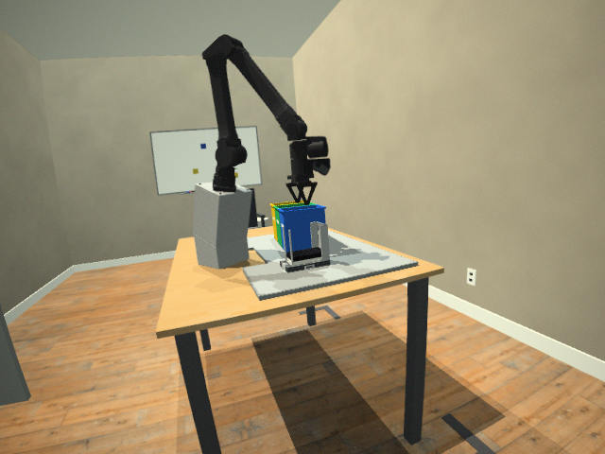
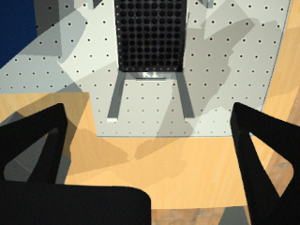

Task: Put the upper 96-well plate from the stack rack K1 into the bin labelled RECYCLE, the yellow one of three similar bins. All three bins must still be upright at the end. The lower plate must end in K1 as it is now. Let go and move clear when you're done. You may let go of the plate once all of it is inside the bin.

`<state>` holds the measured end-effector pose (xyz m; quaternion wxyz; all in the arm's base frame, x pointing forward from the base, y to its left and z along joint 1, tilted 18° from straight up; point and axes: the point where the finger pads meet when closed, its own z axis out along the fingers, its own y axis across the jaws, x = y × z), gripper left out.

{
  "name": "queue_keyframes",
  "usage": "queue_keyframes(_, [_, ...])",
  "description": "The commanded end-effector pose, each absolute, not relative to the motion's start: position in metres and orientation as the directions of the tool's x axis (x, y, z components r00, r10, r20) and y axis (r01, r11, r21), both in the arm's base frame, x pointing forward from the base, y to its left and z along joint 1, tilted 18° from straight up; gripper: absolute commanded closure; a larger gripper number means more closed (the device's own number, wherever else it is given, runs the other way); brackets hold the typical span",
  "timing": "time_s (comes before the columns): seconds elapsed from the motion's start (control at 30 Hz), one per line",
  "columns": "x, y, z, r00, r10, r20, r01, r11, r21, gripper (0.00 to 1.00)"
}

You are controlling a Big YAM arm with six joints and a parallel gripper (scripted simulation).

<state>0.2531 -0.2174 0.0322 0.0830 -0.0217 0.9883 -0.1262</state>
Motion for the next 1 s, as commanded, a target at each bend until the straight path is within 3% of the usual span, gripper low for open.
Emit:
queue_keyframes(0.0, [0.263, -0.225, 0.048, -0.979, -0.083, -0.187, -0.026, 0.958, -0.286, 0.00])
queue_keyframes(0.97, [0.257, -0.229, 0.001, -0.985, -0.067, -0.159, -0.024, 0.966, -0.259, 0.00])
